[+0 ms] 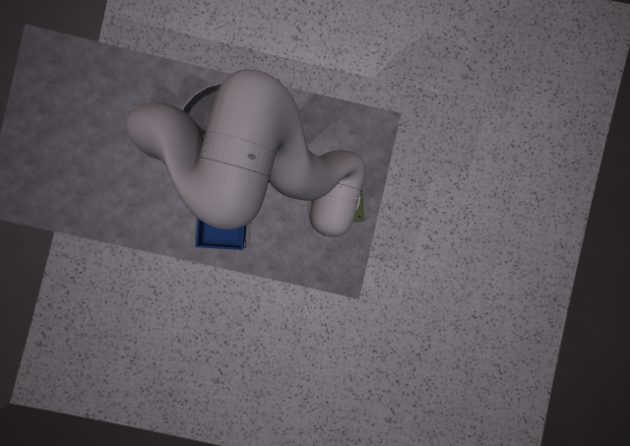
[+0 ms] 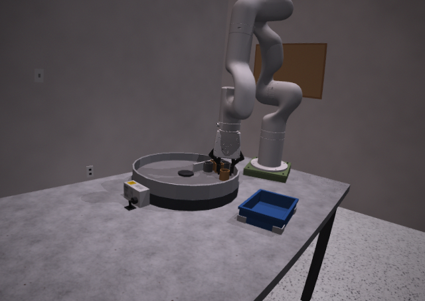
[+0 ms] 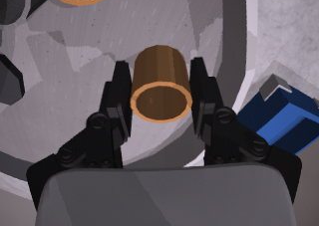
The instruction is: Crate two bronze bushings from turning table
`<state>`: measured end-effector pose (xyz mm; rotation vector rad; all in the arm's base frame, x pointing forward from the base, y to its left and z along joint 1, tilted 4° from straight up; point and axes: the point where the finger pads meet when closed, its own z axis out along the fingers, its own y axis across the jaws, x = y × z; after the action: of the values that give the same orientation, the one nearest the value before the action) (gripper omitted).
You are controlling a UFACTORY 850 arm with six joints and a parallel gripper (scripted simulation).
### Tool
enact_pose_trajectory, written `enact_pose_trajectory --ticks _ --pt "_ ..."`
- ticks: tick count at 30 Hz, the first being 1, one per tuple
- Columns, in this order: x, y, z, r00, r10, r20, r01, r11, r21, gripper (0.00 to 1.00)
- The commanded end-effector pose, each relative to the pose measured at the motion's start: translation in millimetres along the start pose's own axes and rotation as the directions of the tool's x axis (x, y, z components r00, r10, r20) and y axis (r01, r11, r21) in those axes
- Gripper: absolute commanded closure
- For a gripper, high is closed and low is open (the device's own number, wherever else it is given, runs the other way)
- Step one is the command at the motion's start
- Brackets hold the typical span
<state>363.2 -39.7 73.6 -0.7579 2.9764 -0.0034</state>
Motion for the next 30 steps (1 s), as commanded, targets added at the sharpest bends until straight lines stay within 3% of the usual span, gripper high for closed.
enact_pose_trajectory --ticks 1,12,22,30 --pt "-0.6 -0.4 -0.4 1.0 0.0 0.001 0.0 1.0 0.001 1.0" --pt "-0.6 -0.4 -9.6 1.0 0.0 0.001 0.0 1.0 0.001 1.0" --pt "-0.5 -0.4 -61.5 1.0 0.0 0.001 0.0 1.0 0.001 1.0" --pt "-0.5 -0.3 -68.4 1.0 0.0 0.001 0.0 1.0 0.001 1.0"
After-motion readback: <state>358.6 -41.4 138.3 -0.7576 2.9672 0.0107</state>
